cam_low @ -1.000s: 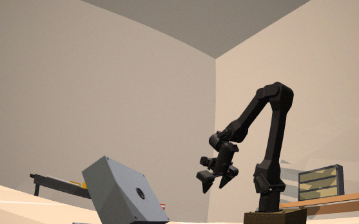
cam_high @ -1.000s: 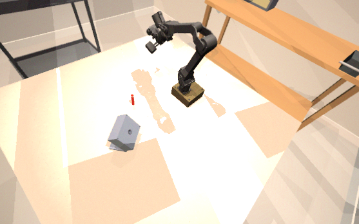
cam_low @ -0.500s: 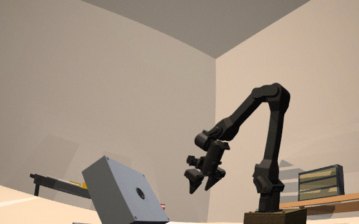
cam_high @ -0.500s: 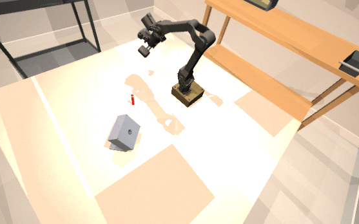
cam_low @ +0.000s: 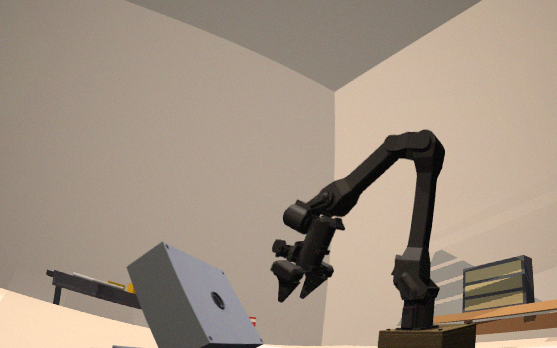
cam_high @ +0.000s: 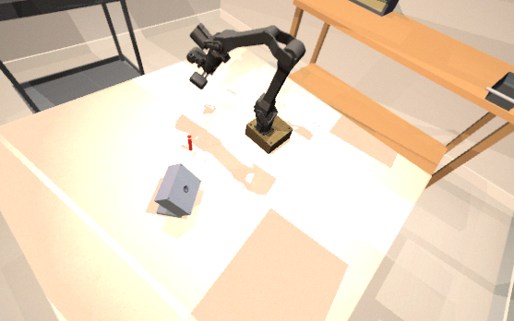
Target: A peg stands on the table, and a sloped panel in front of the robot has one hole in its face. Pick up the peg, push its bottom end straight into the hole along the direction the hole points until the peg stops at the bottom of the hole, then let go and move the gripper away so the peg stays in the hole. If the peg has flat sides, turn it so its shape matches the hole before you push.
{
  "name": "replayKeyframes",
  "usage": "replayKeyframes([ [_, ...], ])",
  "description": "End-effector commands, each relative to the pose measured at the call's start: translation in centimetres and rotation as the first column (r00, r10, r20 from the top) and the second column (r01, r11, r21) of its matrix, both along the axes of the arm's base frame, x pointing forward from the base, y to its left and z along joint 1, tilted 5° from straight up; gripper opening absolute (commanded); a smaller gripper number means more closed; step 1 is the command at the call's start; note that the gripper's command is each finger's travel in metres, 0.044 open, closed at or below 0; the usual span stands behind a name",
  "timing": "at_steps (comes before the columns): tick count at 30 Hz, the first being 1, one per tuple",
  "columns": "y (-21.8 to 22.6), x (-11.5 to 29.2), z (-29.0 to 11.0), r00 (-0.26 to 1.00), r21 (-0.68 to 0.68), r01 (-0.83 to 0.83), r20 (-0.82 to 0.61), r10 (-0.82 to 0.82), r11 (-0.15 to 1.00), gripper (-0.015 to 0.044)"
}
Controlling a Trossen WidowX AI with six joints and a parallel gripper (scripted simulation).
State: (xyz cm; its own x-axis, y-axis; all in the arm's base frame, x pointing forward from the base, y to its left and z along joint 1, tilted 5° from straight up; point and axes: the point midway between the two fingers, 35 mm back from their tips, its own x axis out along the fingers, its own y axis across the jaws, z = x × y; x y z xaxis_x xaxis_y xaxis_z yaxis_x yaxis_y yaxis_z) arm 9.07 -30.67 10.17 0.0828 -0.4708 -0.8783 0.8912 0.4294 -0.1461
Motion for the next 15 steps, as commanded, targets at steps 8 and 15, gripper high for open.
replayKeyframes([
  [8, 1.8, 4.5, -0.6, 0.994, 0.084, -0.109, 0.016, 0.108, 0.990, 0.0440],
  [15, 3.1, 7.2, -0.7, 0.984, 0.128, -0.176, 0.021, 0.175, 0.976, 0.0440],
])
